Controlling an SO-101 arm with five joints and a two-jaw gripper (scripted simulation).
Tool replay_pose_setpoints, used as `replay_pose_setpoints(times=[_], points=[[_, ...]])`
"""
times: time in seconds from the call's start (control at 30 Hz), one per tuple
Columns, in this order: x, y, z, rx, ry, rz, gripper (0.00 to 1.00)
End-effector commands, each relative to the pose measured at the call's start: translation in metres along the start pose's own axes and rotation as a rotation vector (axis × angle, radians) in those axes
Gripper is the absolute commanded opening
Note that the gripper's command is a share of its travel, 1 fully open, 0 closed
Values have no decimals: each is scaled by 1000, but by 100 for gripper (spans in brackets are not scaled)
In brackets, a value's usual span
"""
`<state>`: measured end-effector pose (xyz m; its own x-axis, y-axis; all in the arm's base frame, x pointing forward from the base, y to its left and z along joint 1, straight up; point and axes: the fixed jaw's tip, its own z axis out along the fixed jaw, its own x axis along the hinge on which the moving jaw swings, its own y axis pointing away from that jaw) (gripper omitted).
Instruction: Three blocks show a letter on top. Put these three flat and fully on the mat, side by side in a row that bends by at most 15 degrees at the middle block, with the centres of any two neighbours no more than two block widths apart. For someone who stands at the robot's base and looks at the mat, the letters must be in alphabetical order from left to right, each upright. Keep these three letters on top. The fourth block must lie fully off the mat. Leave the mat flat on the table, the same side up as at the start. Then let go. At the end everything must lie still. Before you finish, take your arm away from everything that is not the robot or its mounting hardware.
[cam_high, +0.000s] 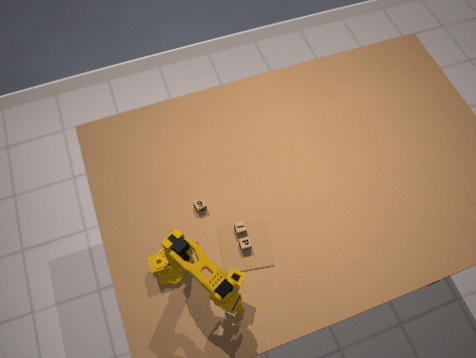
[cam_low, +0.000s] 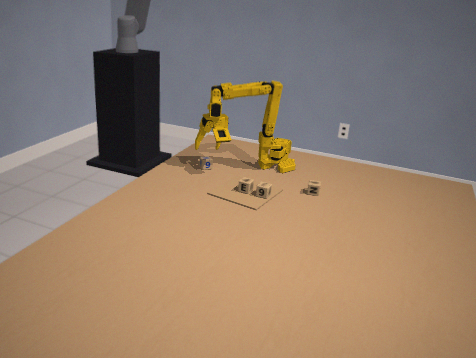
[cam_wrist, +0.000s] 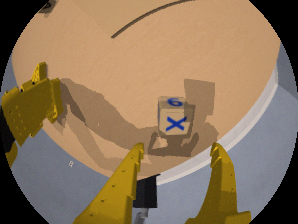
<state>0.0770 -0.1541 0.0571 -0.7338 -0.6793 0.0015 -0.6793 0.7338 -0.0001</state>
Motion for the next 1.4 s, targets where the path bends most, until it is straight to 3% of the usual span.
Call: replay_pose_setpoints(times=[0.0,0.93,1.37], points=[[1,-8,-9,63,16,0,35],[0,-9,-8,60,14,1,35],[0,-10,2,60,14,1,35]])
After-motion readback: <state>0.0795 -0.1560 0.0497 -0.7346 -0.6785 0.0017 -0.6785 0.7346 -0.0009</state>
